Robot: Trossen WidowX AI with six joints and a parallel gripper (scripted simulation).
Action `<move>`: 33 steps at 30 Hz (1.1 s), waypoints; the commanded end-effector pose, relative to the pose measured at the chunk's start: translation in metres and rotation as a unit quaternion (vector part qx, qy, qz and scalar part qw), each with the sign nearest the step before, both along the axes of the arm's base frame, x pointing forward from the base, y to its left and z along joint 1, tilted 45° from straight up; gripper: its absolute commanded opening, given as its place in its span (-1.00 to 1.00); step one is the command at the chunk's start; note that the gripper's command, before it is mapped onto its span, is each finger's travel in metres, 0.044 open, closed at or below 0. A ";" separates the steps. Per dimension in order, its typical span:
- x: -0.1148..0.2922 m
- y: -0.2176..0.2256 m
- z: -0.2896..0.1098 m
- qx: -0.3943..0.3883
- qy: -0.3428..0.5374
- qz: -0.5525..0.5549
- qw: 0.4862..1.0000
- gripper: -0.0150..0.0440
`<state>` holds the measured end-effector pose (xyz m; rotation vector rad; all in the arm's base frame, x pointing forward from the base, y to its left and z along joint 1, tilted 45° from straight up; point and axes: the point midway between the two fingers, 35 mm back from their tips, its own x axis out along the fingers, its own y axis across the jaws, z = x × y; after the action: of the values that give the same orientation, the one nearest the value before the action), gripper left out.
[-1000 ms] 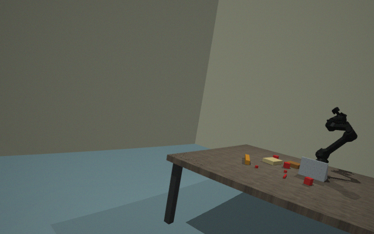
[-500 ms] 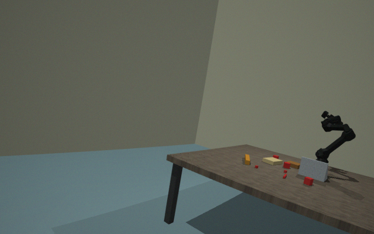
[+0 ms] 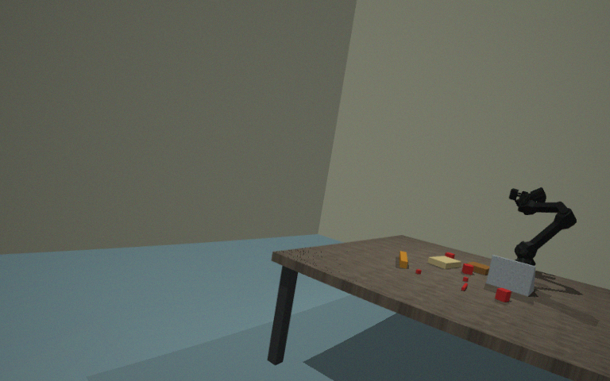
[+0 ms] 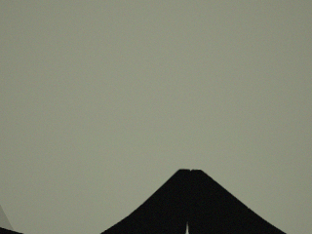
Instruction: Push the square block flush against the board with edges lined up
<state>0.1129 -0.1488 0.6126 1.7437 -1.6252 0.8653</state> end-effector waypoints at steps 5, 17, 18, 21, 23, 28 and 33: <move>0.046 -0.018 -0.017 0.038 0.118 -0.039 0.991 -0.49; 0.112 -0.038 -0.055 0.067 0.297 -0.085 0.949 -0.49; 0.116 -0.040 -0.058 0.068 0.312 -0.089 0.944 -0.49; 0.129 -0.043 -0.069 0.072 0.354 -0.101 0.927 -0.49; 0.138 -0.046 -0.076 0.073 0.382 -0.109 0.915 -0.49; 0.159 -0.051 -0.095 0.074 0.451 -0.127 0.880 -0.49; 0.178 -0.054 -0.115 0.070 0.518 -0.143 0.841 -0.49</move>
<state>0.2782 -0.2006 0.5093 1.5818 -1.1853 -0.2639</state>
